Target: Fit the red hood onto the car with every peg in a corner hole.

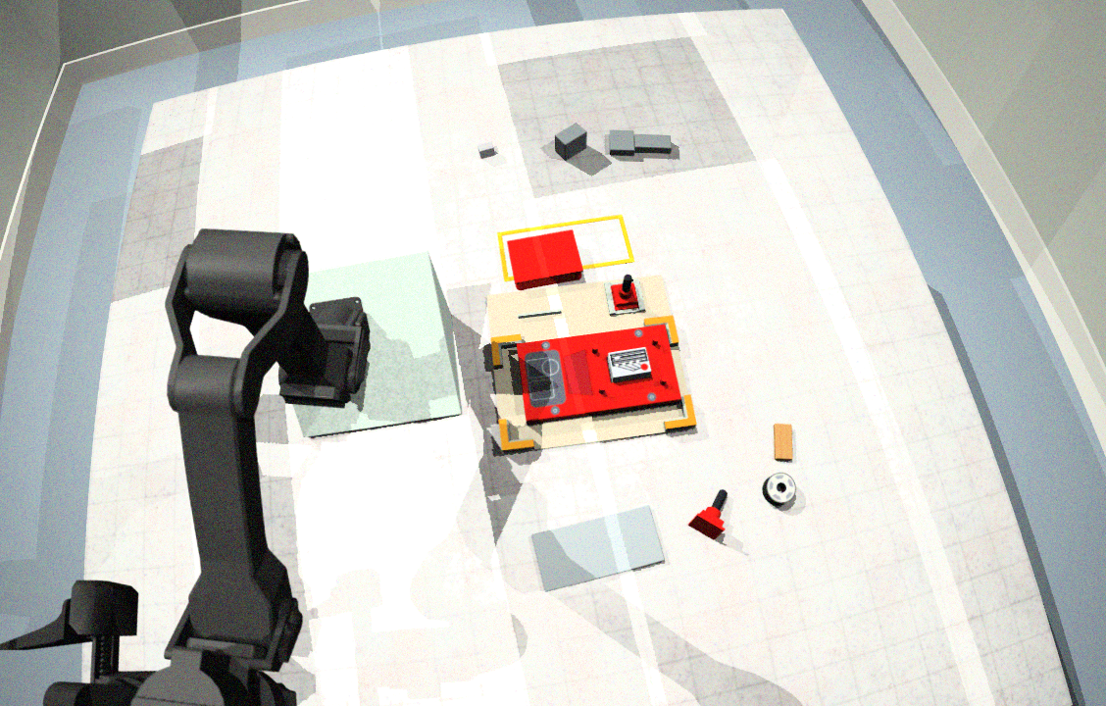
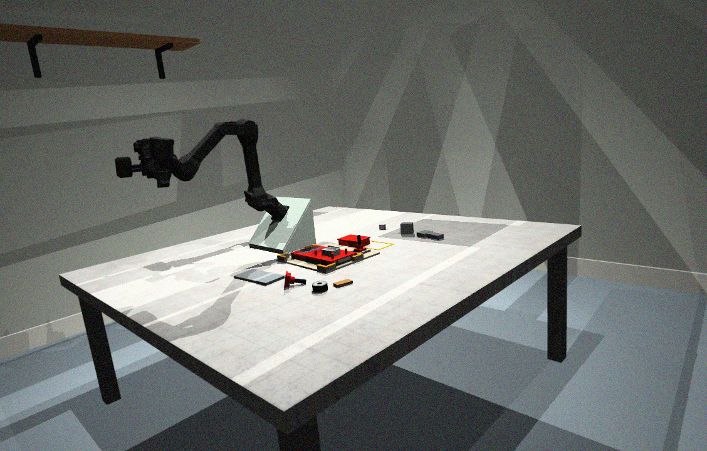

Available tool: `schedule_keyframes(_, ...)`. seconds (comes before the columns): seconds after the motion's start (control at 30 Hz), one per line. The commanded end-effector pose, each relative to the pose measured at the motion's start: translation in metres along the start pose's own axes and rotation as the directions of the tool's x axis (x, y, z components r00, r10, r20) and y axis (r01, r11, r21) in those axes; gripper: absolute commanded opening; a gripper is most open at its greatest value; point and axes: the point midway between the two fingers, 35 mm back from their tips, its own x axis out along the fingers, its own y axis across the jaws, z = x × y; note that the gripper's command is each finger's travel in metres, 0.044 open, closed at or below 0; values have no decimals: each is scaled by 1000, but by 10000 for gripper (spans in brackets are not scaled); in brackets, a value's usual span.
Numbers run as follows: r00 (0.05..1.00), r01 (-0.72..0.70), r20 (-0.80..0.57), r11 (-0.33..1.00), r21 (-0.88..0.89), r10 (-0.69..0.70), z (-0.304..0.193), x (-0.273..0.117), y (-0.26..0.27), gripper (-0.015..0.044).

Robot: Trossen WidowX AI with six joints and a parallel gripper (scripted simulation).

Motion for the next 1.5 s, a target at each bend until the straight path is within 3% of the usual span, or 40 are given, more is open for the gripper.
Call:
schedule_keyframes(0.0, 1000, -2, -1, 1000, 0, 2, 0, 0, 0, 440)
schedule_keyframes(0.37, 968, -214, -142, 976, -42, 206, -36, -28, 40, 440)
schedule_keyframes(0.7, 840, -477, -342, 874, -97, 421, -98, -91, 82, 440)
schedule_keyframes(1.13, 548, -765, -591, 640, -69, 592, -168, -214, 102, 440)
schedule_keyframes(1.47, 259, -922, -743, 388, 2, 618, -203, -328, 79, 440)
